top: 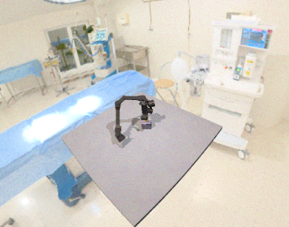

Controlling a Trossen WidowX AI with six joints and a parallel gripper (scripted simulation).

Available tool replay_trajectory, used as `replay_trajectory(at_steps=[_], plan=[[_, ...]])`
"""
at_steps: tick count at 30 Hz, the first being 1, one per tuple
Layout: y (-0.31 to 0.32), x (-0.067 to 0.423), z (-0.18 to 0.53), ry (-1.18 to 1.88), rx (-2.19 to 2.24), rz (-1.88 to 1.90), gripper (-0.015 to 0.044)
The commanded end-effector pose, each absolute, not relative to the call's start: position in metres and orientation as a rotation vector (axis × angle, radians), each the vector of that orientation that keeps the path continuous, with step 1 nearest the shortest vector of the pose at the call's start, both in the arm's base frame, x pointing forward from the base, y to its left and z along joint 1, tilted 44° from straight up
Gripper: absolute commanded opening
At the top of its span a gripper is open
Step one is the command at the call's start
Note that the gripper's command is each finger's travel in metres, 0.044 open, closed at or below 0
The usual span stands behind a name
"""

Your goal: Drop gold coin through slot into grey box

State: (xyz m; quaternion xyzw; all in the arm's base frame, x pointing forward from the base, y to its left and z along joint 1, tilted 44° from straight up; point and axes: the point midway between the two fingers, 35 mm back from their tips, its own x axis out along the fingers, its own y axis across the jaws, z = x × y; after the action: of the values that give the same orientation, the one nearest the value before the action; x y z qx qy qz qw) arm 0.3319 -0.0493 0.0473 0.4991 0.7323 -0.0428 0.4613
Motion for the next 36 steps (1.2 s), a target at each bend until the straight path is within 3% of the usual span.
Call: replay_trajectory(at_steps=[1,36], plan=[[-0.0510,0.3335,0.0471,1.796,1.223,-0.104,0.0000],[-0.0542,0.3348,0.0460,1.799,1.221,-0.097,0.0000]])
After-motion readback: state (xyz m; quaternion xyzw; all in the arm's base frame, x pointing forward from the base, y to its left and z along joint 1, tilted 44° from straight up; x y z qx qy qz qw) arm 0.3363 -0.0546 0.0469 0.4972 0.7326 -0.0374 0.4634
